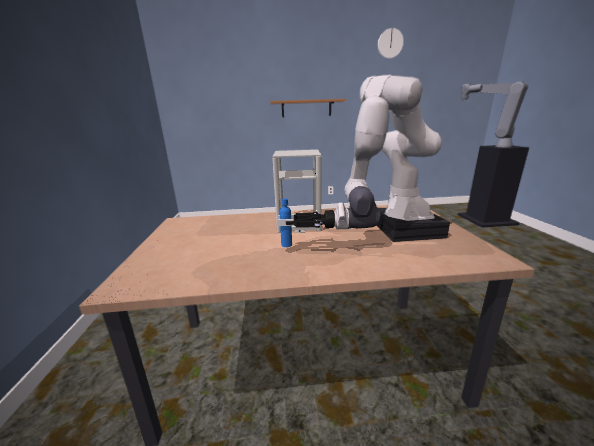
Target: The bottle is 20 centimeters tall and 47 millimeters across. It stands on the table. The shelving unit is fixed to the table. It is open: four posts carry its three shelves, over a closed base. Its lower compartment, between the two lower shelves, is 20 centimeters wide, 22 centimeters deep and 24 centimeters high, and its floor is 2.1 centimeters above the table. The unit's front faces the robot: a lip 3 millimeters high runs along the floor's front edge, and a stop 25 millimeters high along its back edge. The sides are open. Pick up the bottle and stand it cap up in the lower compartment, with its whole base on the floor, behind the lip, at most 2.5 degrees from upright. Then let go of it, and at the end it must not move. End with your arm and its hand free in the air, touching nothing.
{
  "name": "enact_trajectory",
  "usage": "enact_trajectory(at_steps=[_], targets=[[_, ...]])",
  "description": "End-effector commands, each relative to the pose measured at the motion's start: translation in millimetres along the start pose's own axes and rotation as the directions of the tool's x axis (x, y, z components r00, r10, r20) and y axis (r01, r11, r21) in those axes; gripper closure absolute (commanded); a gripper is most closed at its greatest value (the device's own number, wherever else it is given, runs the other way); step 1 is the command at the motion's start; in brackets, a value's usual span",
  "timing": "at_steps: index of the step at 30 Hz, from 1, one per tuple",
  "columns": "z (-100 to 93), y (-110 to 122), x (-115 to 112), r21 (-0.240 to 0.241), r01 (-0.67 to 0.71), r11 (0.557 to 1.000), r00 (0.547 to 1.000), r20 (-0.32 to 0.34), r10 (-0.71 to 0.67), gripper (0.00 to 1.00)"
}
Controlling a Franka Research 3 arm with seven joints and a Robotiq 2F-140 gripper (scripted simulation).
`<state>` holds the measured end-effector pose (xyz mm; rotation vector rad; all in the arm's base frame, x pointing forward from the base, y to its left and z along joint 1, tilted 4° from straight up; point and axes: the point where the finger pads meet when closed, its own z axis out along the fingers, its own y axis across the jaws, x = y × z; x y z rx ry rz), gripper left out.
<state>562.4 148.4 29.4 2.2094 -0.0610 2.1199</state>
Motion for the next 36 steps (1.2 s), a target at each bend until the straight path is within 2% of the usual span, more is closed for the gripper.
enact_trajectory(at_steps=[1,7,36], targets=[[0.3,-1.1,7.9,0.004,0.015,1.0,1.0,0.002,-0.015,1.0],[0.3,-1.2,14.7,0.004,0.015,1.0,1.0,0.002,-0.015,1.0],[0.3,6.8,14.9,0.004,0.015,1.0,1.0,0.002,-0.015,1.0]])
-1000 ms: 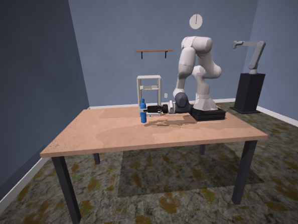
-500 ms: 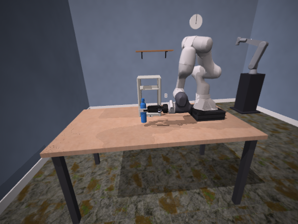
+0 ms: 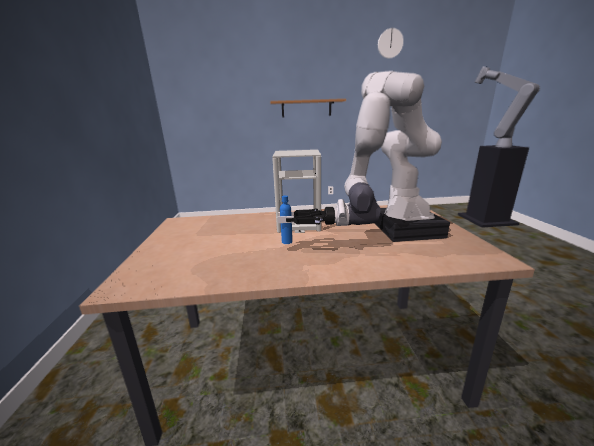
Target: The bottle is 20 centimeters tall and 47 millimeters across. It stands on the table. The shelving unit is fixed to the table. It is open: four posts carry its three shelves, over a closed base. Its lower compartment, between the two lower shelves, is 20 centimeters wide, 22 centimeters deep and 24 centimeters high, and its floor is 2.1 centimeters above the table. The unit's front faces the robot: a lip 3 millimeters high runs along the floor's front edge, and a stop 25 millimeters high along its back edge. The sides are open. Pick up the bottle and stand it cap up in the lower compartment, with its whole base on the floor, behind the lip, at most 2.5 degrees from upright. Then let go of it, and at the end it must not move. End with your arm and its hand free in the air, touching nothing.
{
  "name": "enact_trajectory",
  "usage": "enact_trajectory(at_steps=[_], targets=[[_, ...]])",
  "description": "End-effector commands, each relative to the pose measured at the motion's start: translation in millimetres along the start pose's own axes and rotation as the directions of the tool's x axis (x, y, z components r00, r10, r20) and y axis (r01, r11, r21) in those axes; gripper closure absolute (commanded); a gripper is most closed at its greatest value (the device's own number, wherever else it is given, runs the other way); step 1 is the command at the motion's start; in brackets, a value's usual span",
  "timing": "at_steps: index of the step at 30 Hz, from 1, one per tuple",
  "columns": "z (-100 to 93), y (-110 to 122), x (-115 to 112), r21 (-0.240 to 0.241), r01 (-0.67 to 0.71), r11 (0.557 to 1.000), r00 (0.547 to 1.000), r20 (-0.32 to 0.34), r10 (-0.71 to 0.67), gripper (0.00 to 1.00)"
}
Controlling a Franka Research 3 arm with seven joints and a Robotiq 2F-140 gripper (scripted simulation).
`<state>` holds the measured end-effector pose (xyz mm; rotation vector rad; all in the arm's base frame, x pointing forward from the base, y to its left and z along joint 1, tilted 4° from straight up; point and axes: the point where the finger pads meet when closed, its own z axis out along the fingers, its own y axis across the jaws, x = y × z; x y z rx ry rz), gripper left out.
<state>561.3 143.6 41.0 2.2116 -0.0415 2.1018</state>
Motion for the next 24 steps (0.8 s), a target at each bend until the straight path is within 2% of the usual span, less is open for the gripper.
enact_trajectory(at_steps=[1,13,24], targets=[[1.4,2.9,3.5,0.003,-0.002,1.0,1.0,-0.007,0.002,1.0],[1.5,22.4,3.5,0.003,-0.002,1.0,1.0,-0.007,0.002,1.0],[1.6,55.8,3.4,0.003,-0.002,1.0,1.0,-0.007,0.002,1.0]])
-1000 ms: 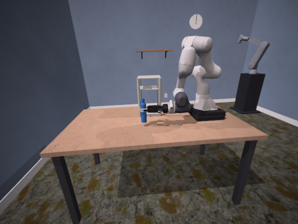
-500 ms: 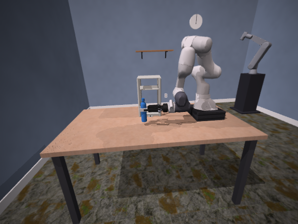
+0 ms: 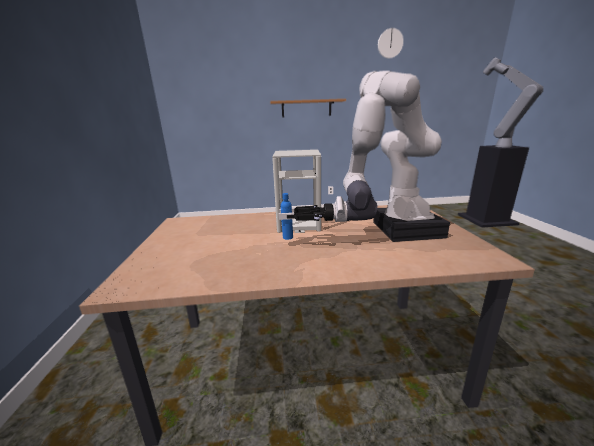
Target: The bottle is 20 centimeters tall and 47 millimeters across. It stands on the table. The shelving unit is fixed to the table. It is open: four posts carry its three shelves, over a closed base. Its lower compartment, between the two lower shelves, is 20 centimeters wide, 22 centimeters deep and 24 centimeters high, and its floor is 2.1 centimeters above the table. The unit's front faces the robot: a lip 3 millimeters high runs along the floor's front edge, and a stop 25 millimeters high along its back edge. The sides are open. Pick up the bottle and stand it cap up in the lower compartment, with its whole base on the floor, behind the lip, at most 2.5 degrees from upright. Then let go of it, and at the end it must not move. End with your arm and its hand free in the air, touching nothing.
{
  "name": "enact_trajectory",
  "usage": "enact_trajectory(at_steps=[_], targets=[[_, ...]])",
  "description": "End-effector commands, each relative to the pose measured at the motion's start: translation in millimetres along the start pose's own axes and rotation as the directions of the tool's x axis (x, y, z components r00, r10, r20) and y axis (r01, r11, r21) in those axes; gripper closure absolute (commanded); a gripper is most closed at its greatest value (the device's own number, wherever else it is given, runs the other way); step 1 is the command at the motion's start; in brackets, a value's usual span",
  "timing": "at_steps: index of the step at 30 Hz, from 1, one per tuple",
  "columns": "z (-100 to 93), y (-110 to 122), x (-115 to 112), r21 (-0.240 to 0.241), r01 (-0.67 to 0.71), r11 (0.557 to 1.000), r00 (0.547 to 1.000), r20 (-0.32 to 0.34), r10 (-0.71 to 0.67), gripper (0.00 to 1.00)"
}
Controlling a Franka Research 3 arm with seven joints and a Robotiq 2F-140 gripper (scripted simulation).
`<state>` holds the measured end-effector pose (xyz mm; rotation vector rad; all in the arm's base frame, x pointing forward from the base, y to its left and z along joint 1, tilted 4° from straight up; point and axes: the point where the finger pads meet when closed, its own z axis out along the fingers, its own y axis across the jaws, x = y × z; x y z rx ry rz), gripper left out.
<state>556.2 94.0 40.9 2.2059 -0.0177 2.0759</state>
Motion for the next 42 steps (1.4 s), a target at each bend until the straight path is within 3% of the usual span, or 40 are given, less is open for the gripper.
enact_trajectory(at_steps=[1,21,42], targets=[[2.5,9.6,5.7,0.008,-0.029,1.0,0.999,-0.016,0.029,1.0],[2.9,59.5,4.2,0.008,-0.029,1.0,0.999,-0.016,0.029,1.0],[3.0,77.1,3.7,0.008,-0.029,1.0,0.999,-0.016,0.029,1.0]])
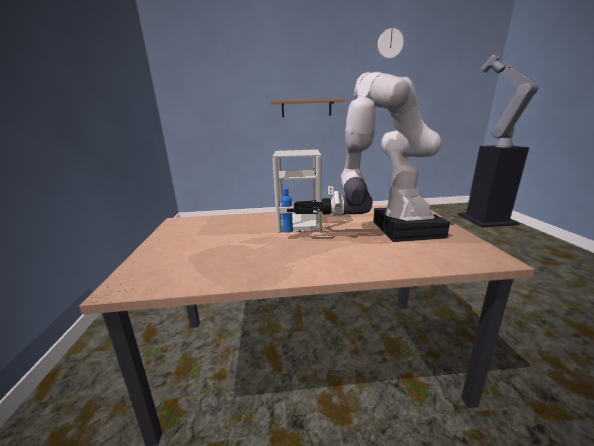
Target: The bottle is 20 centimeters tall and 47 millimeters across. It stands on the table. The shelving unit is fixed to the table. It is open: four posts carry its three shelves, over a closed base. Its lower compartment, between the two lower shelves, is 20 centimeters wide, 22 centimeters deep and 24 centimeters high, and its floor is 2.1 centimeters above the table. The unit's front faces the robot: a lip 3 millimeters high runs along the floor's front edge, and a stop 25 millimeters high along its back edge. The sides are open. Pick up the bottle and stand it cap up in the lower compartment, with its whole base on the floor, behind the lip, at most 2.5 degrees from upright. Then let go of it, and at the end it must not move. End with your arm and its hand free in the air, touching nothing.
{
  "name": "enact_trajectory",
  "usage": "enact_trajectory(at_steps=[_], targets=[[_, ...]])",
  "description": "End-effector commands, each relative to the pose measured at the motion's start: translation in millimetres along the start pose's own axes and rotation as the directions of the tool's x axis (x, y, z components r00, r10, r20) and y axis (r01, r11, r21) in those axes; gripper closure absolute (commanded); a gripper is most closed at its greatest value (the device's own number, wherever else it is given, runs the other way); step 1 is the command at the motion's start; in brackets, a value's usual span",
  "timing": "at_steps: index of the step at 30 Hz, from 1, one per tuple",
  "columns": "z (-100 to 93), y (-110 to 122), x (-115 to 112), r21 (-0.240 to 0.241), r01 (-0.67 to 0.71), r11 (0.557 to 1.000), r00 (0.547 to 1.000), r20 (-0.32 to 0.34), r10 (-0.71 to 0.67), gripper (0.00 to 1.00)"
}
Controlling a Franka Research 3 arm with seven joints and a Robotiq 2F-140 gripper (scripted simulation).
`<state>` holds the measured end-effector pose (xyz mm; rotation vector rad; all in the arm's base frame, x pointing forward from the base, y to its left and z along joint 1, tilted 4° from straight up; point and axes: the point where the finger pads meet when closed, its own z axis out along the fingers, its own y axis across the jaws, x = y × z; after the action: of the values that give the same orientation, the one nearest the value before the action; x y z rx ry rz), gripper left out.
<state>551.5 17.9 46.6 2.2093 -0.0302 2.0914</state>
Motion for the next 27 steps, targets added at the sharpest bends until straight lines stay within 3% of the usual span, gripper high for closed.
enact_trajectory(at_steps=[1,15,27], targets=[[1.2,0.8,3.5,0.004,-0.014,1.0,1.0,-0.011,0.014,1.0],[-2.2,1.1,3.5,0.004,-0.014,1.0,1.0,-0.011,0.014,1.0],[-32.1,1.2,3.2,0.004,-0.014,1.0,1.0,-0.011,0.014,1.0]])
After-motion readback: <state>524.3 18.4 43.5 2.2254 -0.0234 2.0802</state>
